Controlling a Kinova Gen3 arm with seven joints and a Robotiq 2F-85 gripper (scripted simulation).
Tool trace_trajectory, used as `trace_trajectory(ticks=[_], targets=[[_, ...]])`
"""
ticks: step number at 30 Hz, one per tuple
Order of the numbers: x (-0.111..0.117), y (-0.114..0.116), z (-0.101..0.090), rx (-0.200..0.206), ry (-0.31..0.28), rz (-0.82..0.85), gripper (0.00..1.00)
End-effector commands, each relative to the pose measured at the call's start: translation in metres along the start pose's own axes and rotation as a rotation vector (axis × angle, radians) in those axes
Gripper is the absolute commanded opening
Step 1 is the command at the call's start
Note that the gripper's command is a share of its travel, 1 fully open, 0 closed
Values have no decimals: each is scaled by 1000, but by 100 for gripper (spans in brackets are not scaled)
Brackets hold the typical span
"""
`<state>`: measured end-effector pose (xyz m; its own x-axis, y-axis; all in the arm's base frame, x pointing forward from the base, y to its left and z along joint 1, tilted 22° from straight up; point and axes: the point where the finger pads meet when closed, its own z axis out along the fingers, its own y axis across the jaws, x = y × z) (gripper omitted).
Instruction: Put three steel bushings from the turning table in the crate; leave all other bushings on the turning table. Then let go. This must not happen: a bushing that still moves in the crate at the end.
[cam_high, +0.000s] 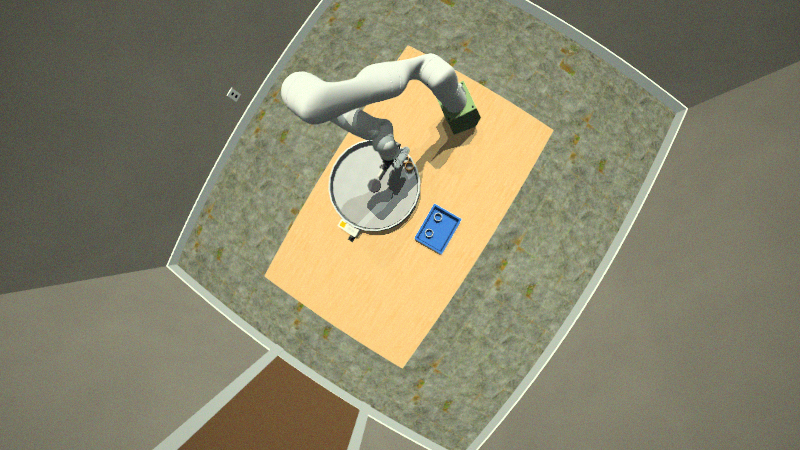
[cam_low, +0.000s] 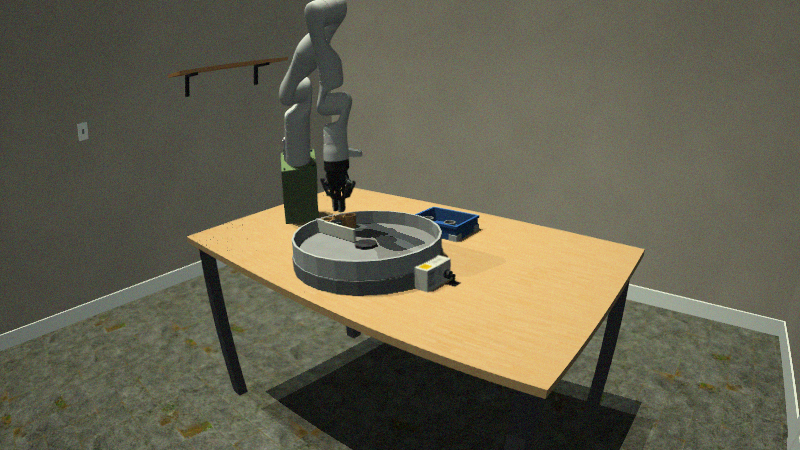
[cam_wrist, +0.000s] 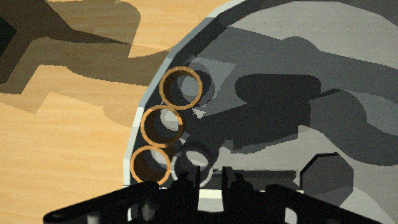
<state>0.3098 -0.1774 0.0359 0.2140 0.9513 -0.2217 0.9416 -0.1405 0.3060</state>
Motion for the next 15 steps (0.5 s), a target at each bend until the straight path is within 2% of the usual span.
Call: trace_trajectory(ticks=[1,15], targets=[[-1,-3,8,8,1,5,18],[-1,-3,13,7,0,6,18]])
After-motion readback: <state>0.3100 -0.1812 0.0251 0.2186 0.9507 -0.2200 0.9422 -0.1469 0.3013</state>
